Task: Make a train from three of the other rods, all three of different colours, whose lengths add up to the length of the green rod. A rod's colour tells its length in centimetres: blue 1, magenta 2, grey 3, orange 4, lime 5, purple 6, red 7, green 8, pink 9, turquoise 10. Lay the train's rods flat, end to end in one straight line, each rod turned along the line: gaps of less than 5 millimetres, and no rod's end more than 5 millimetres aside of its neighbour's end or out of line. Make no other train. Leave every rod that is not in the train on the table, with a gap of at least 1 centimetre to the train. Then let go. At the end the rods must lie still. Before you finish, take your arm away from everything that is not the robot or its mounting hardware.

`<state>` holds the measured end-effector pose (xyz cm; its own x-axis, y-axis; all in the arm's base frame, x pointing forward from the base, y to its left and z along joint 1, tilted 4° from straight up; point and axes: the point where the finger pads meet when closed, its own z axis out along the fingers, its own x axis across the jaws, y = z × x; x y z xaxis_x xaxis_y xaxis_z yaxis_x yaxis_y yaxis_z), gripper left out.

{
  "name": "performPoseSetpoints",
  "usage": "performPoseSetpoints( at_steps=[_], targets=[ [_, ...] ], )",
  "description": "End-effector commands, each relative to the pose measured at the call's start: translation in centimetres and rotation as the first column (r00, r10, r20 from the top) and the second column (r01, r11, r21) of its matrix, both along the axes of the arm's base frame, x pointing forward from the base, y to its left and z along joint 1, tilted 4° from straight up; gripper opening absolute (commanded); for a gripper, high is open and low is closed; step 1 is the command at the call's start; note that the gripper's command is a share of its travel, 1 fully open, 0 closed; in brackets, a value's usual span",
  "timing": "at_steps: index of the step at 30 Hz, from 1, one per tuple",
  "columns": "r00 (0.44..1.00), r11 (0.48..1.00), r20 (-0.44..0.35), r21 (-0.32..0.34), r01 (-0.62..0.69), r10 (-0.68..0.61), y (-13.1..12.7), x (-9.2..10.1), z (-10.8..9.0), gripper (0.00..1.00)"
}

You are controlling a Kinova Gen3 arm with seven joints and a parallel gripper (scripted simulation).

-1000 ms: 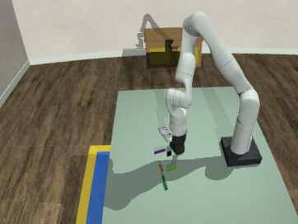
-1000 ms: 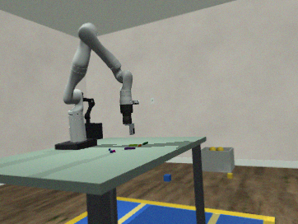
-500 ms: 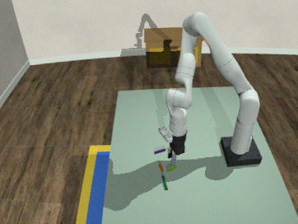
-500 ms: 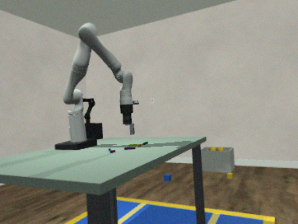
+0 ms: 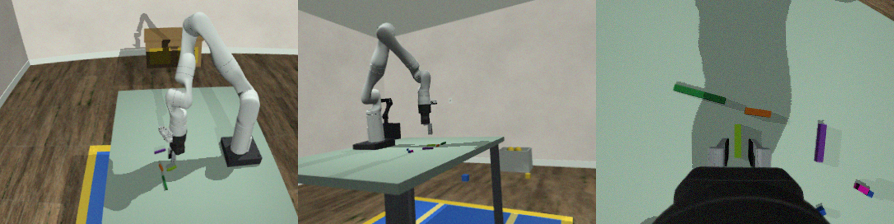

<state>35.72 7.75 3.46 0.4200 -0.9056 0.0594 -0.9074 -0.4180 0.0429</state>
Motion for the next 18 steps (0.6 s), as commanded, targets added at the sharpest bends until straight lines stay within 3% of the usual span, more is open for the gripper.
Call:
performPoseSetpoints(
  at_steps=[1, 18],
  targets=[
    [1.000, 1.000, 0.000, -0.005, -0.020, 0.020, -0.02, -0.09, -0.03, 0.54],
    [1.000, 1.000, -0.001, -0.005, -0.021, 0.021, -0.04, -0.10, -0.19, 0.54]
  ],
)
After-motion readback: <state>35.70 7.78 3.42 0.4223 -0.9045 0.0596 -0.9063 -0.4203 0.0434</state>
